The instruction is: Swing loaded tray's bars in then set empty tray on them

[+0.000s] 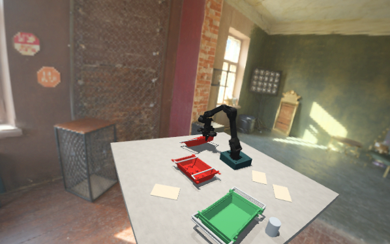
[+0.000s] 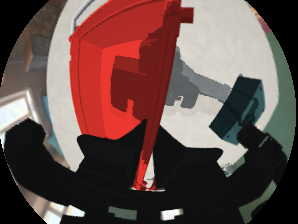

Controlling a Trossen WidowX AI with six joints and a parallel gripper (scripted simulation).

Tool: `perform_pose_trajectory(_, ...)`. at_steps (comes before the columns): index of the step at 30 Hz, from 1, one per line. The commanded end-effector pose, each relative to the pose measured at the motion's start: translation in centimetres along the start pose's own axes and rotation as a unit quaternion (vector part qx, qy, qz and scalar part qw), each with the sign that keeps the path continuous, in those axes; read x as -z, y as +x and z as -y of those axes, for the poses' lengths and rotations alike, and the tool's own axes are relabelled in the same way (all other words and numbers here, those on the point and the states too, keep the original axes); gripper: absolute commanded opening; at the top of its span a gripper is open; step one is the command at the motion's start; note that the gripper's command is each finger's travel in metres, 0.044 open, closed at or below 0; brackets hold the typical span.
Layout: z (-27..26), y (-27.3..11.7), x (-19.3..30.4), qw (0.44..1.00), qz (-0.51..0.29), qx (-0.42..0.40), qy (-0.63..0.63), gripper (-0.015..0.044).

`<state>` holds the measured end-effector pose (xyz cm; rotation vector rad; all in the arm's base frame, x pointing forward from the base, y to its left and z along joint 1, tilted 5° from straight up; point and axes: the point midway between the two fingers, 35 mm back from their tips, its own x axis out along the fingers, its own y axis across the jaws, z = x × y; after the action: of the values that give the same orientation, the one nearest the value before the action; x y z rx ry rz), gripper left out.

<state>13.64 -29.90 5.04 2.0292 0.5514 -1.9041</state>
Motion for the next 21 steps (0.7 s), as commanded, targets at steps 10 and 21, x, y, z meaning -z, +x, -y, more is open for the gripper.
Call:
perform_pose_trajectory(10,-0.9,-4.2,-0.1,1.000,0.002,-0.016,-0.004,0.0000)
perform_pose_trajectory(21,-0.6,-10.1,0.0,1.000,0.002,-0.016,-0.004,0.0000)
